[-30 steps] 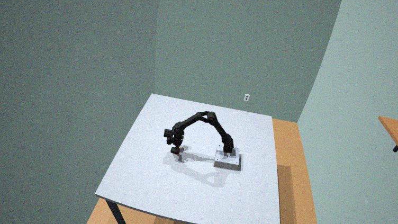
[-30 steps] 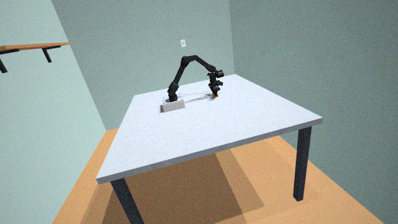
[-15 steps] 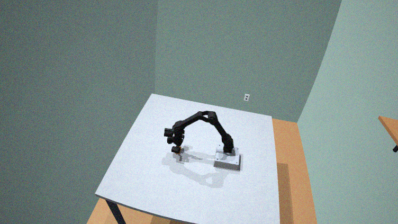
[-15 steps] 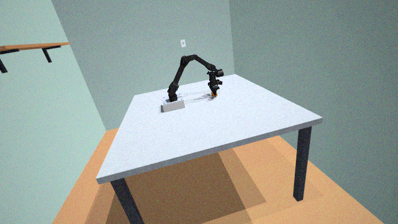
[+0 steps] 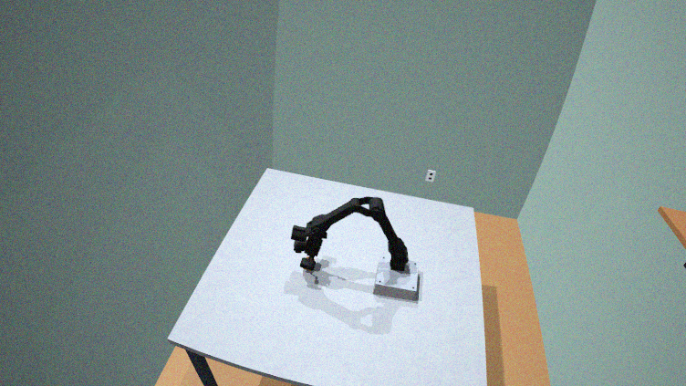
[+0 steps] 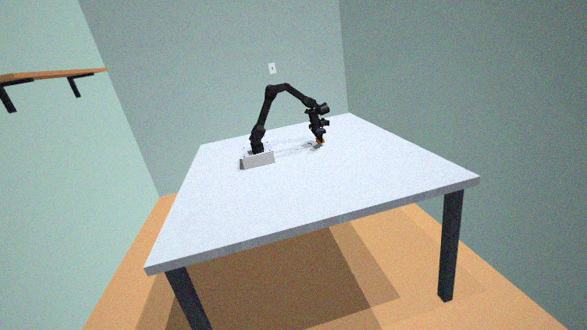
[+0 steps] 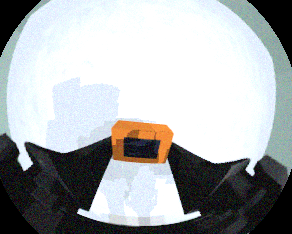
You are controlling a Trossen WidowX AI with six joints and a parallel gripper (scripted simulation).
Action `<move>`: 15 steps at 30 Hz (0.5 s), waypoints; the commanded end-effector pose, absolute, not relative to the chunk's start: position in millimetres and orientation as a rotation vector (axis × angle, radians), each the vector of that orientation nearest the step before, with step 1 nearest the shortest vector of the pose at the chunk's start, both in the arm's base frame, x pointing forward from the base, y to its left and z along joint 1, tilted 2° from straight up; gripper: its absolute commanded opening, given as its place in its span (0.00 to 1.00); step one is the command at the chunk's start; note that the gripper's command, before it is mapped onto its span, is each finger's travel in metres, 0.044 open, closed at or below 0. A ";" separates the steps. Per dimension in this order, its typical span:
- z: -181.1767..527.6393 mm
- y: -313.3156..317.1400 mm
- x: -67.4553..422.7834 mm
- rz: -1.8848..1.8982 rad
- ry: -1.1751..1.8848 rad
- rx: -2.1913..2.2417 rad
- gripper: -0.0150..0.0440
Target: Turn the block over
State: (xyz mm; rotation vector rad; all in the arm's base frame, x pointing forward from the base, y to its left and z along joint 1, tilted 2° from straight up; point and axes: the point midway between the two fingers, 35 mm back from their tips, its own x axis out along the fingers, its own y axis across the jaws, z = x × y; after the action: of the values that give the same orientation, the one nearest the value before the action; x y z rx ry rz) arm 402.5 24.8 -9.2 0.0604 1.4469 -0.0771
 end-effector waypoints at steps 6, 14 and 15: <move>-11.1 24.9 403.7 -0.079 1.312 0.048 0.25; -12.4 25.1 402.2 -0.081 1.192 0.043 0.25; -12.4 25.2 401.8 -0.081 1.177 0.042 0.25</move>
State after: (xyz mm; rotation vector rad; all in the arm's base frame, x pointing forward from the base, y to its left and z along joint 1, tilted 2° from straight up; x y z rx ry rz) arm 402.7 25.5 -14.7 0.0435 1.2223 -0.0780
